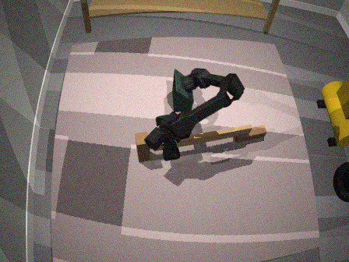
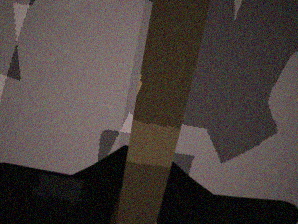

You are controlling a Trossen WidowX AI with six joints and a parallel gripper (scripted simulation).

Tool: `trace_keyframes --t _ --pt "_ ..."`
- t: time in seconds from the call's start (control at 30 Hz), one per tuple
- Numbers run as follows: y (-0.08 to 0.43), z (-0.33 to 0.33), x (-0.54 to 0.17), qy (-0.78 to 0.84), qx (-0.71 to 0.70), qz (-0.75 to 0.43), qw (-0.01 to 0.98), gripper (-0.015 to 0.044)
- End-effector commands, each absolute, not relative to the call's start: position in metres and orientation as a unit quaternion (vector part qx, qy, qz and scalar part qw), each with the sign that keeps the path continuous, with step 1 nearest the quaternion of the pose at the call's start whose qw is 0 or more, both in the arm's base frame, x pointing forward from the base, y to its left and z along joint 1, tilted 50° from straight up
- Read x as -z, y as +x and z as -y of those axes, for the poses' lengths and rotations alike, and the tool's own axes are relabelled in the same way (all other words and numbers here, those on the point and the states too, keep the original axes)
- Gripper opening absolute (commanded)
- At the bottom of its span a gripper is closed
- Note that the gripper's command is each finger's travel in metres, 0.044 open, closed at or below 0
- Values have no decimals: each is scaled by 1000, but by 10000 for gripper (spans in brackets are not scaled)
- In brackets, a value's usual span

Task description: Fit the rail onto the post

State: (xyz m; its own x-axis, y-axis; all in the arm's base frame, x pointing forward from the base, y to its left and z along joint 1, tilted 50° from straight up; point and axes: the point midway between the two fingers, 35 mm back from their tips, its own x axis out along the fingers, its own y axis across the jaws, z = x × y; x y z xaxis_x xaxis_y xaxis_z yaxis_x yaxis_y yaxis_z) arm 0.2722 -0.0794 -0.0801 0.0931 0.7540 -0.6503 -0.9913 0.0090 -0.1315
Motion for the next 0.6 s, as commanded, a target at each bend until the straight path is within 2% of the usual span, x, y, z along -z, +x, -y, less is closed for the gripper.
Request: trace_keyframes --t 0.0,0.57 --pt "275 84 81 -294 -638 -205 681 0" --pt "275 88 84 -294 -638 -205 681 0"
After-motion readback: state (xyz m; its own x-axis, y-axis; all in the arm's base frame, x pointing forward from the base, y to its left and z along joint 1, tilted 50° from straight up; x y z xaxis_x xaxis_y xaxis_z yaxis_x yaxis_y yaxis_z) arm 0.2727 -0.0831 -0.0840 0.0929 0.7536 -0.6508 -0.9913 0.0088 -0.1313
